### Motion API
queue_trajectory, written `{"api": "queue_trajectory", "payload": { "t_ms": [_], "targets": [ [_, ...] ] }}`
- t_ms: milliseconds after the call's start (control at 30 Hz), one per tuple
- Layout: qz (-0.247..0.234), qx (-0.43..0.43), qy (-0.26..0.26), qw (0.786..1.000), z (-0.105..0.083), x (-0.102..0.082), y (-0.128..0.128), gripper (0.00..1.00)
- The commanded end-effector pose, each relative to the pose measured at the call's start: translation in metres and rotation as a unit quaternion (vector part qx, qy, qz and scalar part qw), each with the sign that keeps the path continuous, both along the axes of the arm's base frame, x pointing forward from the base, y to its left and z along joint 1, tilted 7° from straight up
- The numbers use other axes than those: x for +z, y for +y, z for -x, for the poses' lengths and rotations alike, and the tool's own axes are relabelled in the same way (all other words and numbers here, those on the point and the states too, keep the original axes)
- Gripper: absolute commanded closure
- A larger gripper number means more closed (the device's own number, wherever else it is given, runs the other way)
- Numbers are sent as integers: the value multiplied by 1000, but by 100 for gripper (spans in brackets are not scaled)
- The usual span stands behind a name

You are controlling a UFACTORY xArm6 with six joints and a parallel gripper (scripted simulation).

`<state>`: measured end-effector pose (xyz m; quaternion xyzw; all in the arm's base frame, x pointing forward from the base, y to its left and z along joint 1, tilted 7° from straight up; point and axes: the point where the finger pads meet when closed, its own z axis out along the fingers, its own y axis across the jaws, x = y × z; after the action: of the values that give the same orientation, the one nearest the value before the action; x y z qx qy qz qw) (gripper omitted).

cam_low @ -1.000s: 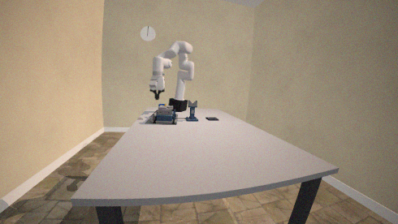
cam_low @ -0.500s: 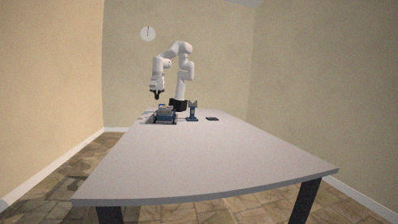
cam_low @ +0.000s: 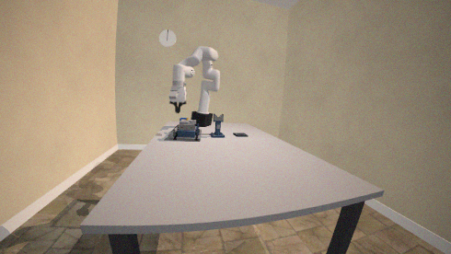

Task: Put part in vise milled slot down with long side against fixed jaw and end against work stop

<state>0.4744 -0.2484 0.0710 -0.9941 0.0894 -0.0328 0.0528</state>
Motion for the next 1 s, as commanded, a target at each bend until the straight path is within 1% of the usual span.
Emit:
{"api": "queue_trajectory", "payload": {
  "t_ms": [0, 433, 967],
  "targets": [
    [1, 0, -2, 1000, -1, 2, -1, 100],
    [1, 0, -2, 1000, -2, -2, -1, 100],
    [1, 0, -2, 1000, -4, -19, 1, 100]
  ]
}}
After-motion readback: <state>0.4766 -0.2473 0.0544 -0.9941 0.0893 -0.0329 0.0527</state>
